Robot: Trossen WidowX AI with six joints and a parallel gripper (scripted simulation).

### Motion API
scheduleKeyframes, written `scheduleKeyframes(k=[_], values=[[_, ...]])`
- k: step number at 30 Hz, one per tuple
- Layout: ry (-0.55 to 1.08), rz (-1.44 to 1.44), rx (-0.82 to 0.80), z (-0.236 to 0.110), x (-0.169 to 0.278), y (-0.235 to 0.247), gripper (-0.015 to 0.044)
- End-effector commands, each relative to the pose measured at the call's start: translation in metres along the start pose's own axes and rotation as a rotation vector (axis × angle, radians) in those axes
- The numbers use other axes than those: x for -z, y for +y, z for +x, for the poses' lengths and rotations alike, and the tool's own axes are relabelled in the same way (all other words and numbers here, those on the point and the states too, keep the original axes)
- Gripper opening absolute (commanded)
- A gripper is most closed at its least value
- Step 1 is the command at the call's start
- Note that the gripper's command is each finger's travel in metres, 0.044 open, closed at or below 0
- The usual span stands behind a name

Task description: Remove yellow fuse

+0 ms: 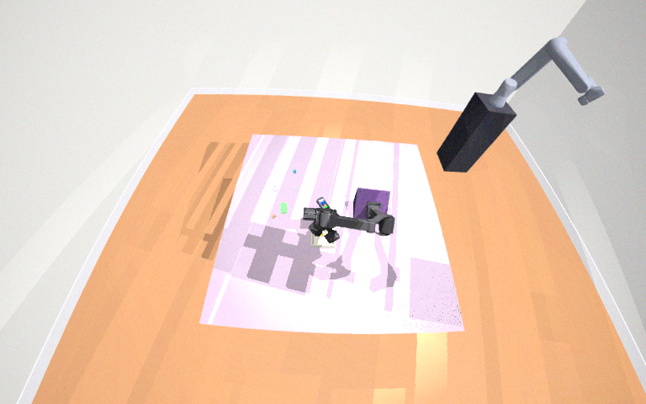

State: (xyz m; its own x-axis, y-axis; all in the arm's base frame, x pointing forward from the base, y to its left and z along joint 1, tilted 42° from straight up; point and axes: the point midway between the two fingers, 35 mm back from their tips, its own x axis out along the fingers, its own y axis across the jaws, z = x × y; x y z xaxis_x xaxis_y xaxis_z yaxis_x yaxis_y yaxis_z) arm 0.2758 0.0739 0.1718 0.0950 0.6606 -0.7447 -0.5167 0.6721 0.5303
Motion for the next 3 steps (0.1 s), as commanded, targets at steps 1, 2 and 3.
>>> scheduleKeyframes(k=[1,2,3], values=[[0.0,0.0,0.0,0.0002,0.0001,0.0,0.033],[0.0,0.0,0.0,0.0002,0.0001,0.0,0.033],[0.0,0.0,0.0,0.0002,0.0001,0.0,0.033]])
